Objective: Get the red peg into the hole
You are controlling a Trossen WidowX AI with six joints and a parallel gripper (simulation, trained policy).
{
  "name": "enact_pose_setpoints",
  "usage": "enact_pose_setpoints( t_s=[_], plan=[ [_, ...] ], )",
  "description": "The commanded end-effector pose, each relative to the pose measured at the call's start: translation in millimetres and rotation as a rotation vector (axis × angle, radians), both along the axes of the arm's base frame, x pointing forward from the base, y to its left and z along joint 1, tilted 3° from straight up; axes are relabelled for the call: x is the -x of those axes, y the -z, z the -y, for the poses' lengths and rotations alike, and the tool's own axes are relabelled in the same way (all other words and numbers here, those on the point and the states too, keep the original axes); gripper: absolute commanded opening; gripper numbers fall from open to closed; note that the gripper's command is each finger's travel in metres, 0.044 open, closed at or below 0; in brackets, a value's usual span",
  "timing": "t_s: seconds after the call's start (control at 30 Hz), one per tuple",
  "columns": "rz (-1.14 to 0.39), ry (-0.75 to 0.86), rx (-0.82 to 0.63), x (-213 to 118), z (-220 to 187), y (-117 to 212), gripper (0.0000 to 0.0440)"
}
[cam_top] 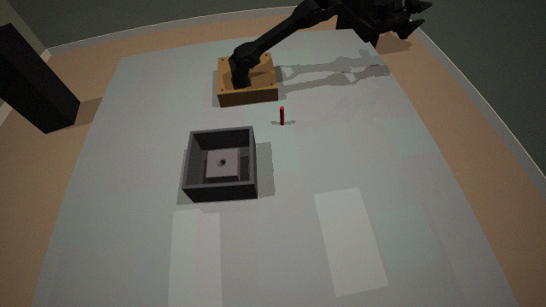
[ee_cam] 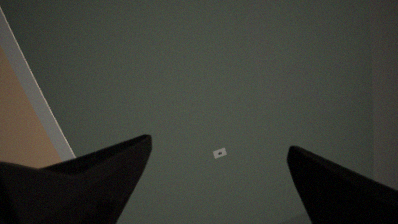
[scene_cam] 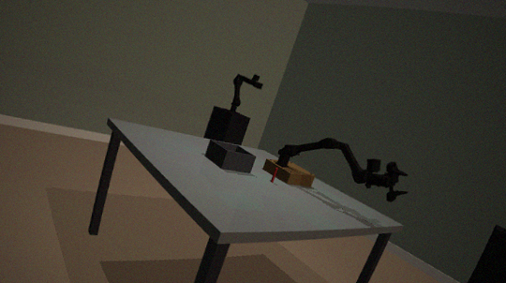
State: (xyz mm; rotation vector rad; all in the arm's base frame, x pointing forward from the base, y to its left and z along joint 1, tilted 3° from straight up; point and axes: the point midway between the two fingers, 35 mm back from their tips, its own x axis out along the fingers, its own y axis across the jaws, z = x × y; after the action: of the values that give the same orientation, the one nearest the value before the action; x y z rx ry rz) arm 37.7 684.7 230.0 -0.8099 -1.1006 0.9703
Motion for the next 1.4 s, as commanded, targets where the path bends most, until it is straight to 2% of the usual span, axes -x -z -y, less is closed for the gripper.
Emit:
enact_pose_setpoints(
  t_s=[0.0,0.07,0.43,0.73,1.03,1.37],
  plan=[
    [-0.010,0.008,0.023,-5.8,-0.2,0.2,0.0419],
    [-0.042,0.026,0.075,-20.8,0.5,0.7,0.0440],
    [-0.345,0.073,0.316,-99.1,24.4,14.2,0.0435],
    [-0.625,0.155,0.458,-153.1,65.9,23.7,0.0440],
    [-0.915,0.265,0.548,-191.7,119.2,30.5,0.0440],
    [-1.234,0.428,0.580,-221.5,187.6,32.9,0.0440]
  ],
)
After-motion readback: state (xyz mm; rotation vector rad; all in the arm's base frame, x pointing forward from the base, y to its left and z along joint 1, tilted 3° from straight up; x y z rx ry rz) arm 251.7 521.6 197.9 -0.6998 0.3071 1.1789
